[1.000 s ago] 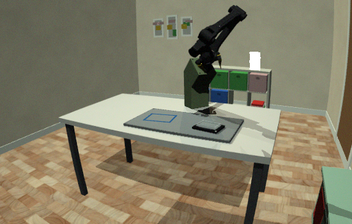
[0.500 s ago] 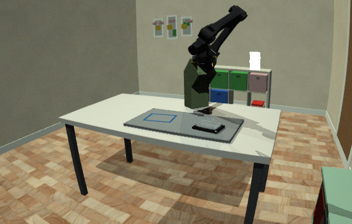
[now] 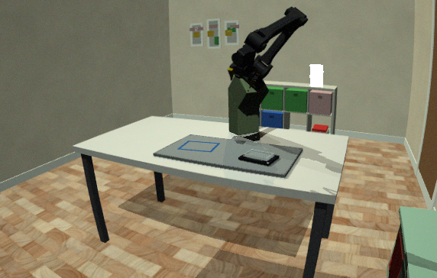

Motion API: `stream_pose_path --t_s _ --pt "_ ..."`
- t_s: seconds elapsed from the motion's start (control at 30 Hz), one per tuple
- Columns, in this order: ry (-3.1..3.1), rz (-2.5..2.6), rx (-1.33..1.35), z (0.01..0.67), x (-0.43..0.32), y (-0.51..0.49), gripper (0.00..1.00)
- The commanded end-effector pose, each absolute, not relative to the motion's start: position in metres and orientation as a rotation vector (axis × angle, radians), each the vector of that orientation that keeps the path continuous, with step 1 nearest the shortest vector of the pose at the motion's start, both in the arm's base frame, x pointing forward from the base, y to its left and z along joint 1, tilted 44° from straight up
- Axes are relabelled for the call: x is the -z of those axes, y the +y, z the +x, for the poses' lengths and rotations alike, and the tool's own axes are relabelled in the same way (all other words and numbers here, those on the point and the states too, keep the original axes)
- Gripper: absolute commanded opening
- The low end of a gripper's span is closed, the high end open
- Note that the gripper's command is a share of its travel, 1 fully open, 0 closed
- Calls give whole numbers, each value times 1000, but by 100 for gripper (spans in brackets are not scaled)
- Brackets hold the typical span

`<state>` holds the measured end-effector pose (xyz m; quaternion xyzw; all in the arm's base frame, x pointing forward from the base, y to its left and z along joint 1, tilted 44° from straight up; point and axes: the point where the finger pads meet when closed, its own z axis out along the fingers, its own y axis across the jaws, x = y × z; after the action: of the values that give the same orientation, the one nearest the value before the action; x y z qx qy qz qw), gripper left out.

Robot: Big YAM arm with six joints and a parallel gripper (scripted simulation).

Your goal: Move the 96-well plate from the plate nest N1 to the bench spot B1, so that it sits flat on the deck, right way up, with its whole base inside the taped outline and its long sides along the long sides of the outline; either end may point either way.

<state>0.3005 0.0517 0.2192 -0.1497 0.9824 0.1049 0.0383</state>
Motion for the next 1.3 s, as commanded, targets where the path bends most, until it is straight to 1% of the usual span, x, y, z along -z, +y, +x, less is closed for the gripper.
stream_pose_path --t_s 0.0,0.17,0.27,0.77,0.83,1.27 --pt "2991 -251 -248 310 -225 37 100" --pt "2972 -88 -106 327 -226 15 100" --pt "2990 -88 -133 330 -221 29 100" --pt "3036 587 -478 336 -186 99 100" --pt "3036 587 -478 336 -186 99 100" --pt "2908 1184 -763 346 -161 159 100"
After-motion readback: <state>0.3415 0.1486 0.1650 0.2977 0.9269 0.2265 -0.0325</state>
